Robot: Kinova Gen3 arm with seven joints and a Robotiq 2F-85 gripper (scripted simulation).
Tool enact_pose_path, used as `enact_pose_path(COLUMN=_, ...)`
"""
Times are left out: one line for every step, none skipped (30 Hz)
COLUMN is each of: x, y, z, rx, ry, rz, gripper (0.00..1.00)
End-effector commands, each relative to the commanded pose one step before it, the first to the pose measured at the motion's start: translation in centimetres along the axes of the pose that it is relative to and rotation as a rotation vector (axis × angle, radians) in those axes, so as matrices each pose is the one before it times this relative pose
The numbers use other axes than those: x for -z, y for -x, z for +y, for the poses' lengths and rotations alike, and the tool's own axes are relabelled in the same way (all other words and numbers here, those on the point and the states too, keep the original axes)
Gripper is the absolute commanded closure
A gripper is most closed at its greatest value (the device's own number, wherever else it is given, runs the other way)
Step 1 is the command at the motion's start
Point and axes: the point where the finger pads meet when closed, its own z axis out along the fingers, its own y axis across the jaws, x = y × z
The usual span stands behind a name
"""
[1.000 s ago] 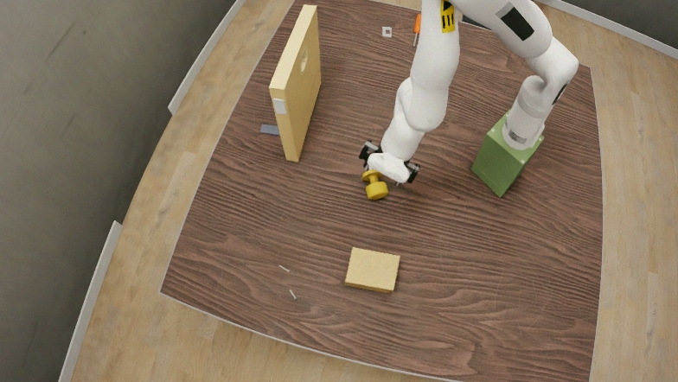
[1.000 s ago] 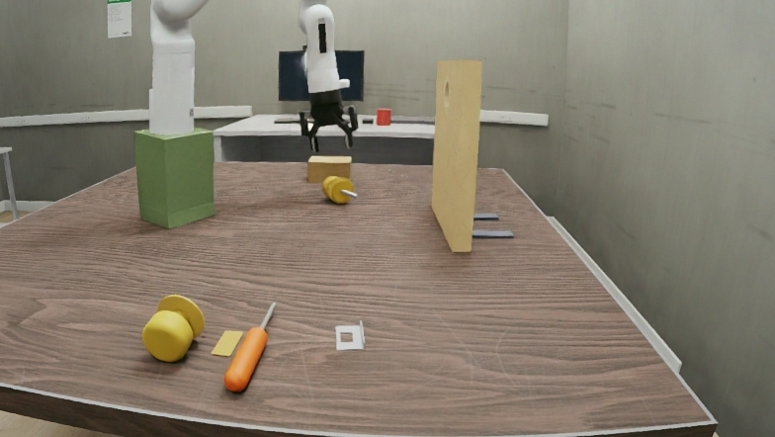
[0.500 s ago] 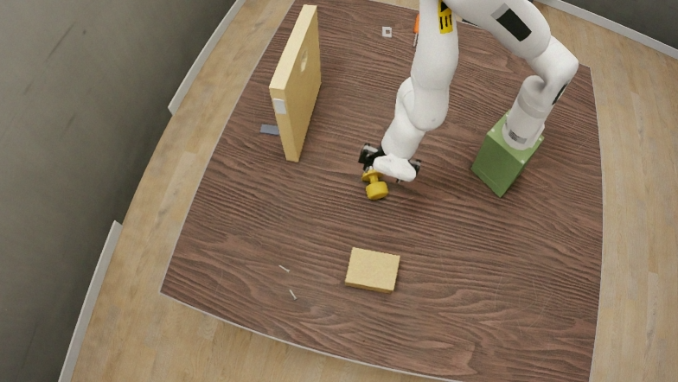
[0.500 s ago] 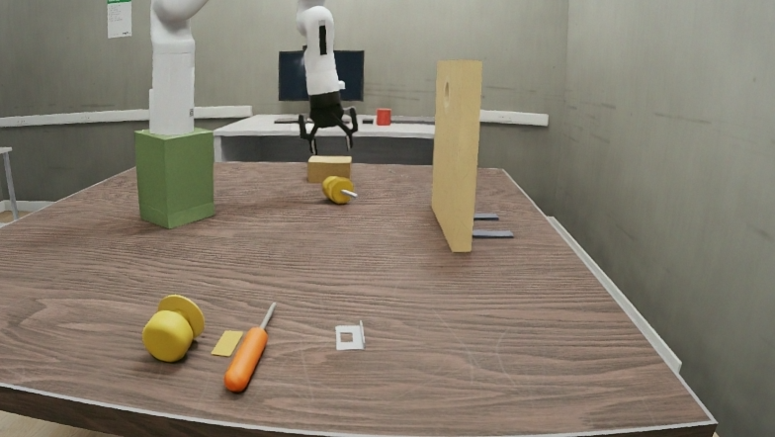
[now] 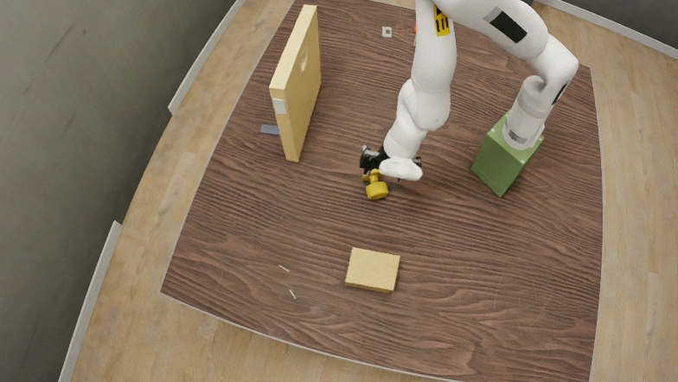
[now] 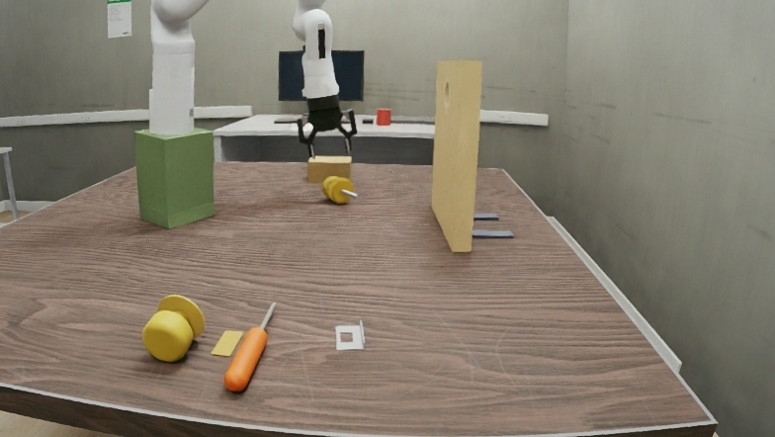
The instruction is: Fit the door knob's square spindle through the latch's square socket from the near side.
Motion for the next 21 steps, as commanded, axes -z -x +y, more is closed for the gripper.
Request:
enact_pose_path(x=-0.079, y=0.101, z=-0.035, rx=0.02421, ry=0.00025, rz=0.00063, gripper=0.1)
enact_pose_path(x=-0.019, y=0.014, z=0.004, rx=0.01879, ry=0.00106, rz=0.00136, gripper=0.1)
enact_pose_path(x=0.0, y=0.0, z=0.0, rx=0.0, ry=0.0, rz=0.0, gripper=0.1)
enact_pose_path(x=0.0, y=0.0, z=0.0, rx=0.0, ry=0.0, rz=0.0, gripper=0.1)
enact_pose_path(x=-0.023, y=0.015, z=0.003, rx=0.02313, ry=0.00128, rz=0.00173, gripper=0.1)
enact_pose_path(x=-0.026, y=0.014, z=0.0, rx=0.02693, ry=0.00147, rz=0.00209, gripper=0.1)
enact_pose_path(x=-0.029, y=0.011, z=-0.003, rx=0.02996, ry=0.0016, rz=0.00242, gripper=0.1)
enact_pose_path(x=-0.03, y=0.006, z=-0.008, rx=0.03206, ry=0.00168, rz=0.0027, gripper=0.1)
enact_pose_path(x=-0.03, y=0.001, z=-0.012, rx=0.03311, ry=0.00171, rz=0.00291, gripper=0.1)
enact_pose_path(x=-0.029, y=-0.006, z=-0.016, rx=0.03308, ry=0.00168, rz=0.00304, gripper=0.1)
enact_pose_path(x=-0.027, y=-0.012, z=-0.019, rx=0.03196, ry=0.00161, rz=0.00307, gripper=0.1)
enact_pose_path(x=-0.025, y=-0.017, z=-0.021, rx=0.02981, ry=0.00149, rz=0.00297, gripper=0.1)
enact_pose_path(x=-0.021, y=-0.02, z=-0.021, rx=0.02675, ry=0.00133, rz=0.00276, gripper=0.1)
enact_pose_path(x=-0.018, y=-0.021, z=-0.02, rx=0.02295, ry=0.00114, rz=0.00244, gripper=0.1)
enact_pose_path(x=-0.159, y=-0.008, z=-0.073, rx=0.00838, ry=0.00042, rz=0.00091, gripper=0.1)
enact_pose_path(x=-0.21, y=0.001, z=-0.091, rx=0.0, ry=0.0, rz=0.0, gripper=0.1)
enact_pose_path(x=-0.144, y=0.0, z=-0.061, rx=0.0, ry=0.0, rz=0.0, gripper=0.1)
enact_pose_path(x=-0.082, y=0.0, z=-0.035, rx=0.0, ry=0.0, rz=0.0, gripper=0.1)
enact_pose_path(x=-0.033, y=0.0, z=-0.014, rx=0.0, ry=0.0, rz=0.0, gripper=0.1)
enact_pose_path(x=0.0, y=0.0, z=0.0, rx=0.0, ry=0.0, rz=0.0, gripper=0.1)
enact_pose_path(x=0.0, y=0.0, z=0.0, rx=0.0, ry=0.0, rz=0.0, gripper=0.1)
